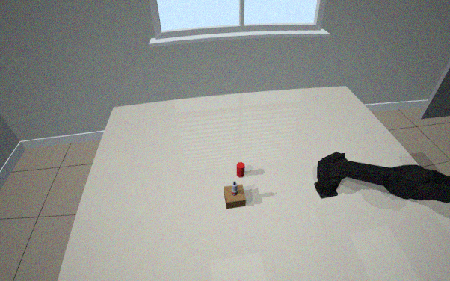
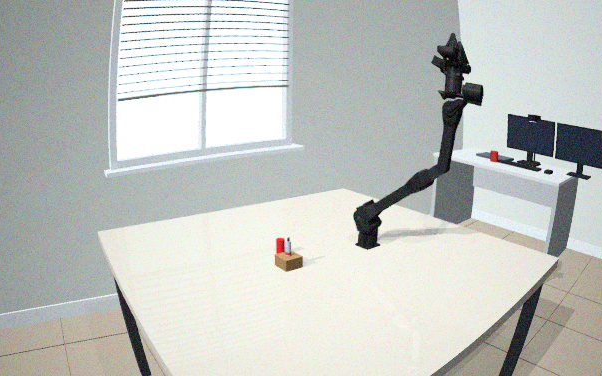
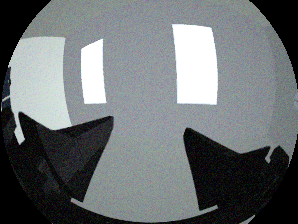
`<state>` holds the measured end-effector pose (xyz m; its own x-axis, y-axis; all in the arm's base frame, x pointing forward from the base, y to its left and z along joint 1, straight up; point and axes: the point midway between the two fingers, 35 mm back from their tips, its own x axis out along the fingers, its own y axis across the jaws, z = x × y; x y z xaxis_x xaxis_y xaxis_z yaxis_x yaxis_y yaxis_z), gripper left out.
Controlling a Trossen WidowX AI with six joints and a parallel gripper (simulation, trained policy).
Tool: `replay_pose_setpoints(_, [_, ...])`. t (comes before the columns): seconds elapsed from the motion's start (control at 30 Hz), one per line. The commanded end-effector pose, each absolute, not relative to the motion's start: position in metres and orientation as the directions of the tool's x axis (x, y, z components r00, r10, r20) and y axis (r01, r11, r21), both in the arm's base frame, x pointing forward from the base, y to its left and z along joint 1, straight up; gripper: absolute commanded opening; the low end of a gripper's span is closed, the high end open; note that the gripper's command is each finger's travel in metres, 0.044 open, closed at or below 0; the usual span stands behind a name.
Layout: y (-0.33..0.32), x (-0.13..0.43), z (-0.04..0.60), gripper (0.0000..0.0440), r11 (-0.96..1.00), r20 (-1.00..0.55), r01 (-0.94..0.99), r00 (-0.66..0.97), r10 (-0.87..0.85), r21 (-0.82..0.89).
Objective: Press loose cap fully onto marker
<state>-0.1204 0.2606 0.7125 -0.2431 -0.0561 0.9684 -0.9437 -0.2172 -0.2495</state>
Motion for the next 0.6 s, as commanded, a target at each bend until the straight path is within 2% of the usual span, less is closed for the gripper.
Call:
replay_pose_setpoints(0.0, [0.245, -0.116, 0.717, 0.0324, -0.225, 0.973, -0.948, -0.208, -0.097, -0.225])
replay_pose_setpoints(0.57, [0.192, -0.101, 0.724, 0.0323, -0.272, 0.967, -0.953, -0.067, -0.246, -0.135])
